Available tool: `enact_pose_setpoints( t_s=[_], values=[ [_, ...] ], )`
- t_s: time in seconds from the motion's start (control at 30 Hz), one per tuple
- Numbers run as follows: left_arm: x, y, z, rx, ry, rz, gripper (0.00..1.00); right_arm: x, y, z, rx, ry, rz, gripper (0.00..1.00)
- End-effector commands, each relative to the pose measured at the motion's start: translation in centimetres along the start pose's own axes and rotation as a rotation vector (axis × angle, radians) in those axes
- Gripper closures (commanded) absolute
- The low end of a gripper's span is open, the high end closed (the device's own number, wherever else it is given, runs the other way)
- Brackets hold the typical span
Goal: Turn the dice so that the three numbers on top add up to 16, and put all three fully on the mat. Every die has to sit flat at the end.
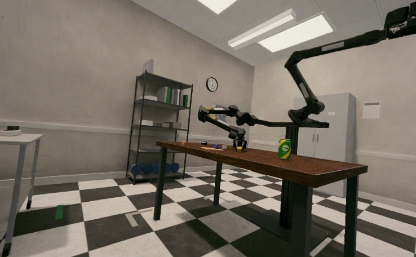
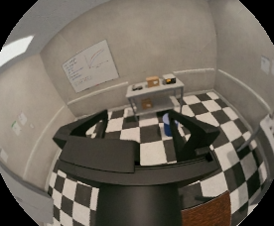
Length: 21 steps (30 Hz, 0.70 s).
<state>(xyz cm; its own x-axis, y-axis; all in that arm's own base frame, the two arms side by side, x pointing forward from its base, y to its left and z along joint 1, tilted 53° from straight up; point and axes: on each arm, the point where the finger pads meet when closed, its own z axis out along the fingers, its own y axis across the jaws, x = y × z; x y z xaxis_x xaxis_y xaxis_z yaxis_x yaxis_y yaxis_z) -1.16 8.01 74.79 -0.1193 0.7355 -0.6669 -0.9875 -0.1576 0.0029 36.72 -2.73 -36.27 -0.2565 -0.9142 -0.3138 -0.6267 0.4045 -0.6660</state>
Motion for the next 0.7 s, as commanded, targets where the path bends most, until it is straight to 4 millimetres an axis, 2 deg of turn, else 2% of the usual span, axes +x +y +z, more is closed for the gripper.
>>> enact_pose_setpoints(
  t_s=[0.0, 0.4, 0.53, 0.67],
  values=[
    [-3.71, 0.11, -0.28, -0.006, -0.068, 0.003, 0.00, 0.58, 1.04, -0.58, -0.026, 0.012, 0.002, 0.74],
    [-3.71, 0.11, -0.28, -0.006, -0.068, 0.003, 0.00, 0.58, 1.04, -0.58, -0.026, 0.012, 0.002, 0.74],
    [-3.71, 0.11, -0.28, -0.006, -0.068, 0.003, 0.00, 0.58, 1.04, -0.58, -0.026, 0.012, 0.002, 0.67],
    [-3.71, 0.11, -0.28, -0.006, -0.068, 0.003, 0.00, 0.58, 1.04, -0.58, -0.025, 0.013, 0.002, 0.67]
  ],
)
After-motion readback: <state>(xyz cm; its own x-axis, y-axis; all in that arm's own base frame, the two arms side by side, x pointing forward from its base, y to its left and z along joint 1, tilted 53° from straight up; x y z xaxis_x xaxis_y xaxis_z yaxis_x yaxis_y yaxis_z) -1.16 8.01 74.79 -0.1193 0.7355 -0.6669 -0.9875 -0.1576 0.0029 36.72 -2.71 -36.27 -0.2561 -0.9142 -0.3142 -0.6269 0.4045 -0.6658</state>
